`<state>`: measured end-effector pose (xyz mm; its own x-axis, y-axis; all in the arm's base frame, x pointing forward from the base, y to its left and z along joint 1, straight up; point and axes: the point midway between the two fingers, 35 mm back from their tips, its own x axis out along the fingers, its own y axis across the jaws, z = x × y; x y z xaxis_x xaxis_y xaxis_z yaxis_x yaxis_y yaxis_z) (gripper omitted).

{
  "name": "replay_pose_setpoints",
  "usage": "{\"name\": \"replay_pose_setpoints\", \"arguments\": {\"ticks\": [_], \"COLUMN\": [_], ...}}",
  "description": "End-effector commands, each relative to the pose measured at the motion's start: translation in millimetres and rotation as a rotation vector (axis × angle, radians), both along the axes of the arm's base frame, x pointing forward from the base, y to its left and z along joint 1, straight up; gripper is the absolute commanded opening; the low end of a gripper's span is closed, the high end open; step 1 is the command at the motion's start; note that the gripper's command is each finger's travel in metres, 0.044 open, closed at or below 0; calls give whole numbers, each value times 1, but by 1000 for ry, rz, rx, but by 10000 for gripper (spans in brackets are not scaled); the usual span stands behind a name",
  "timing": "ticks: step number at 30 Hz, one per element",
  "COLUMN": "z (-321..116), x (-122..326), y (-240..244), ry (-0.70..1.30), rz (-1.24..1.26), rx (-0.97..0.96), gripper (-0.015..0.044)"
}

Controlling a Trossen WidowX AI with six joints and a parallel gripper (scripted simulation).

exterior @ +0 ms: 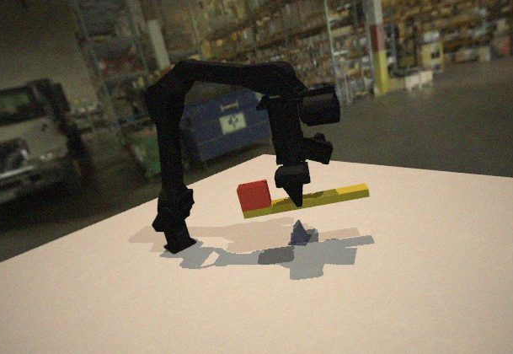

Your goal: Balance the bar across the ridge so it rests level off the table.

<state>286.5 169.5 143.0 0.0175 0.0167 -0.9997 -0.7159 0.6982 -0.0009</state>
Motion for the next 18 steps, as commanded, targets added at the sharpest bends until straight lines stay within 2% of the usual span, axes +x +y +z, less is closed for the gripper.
{"name": "replay_pose_setpoints", "arguments": {"ticks": [1,4,18], "z": [3,3,-15], "x": [-2,-5,-3], "y": [11,19,22], "ry": [-9,-7,-6], "rz": [-138,-255,-294], "rx": [5,9,10], "gripper": [0,0,0]}}
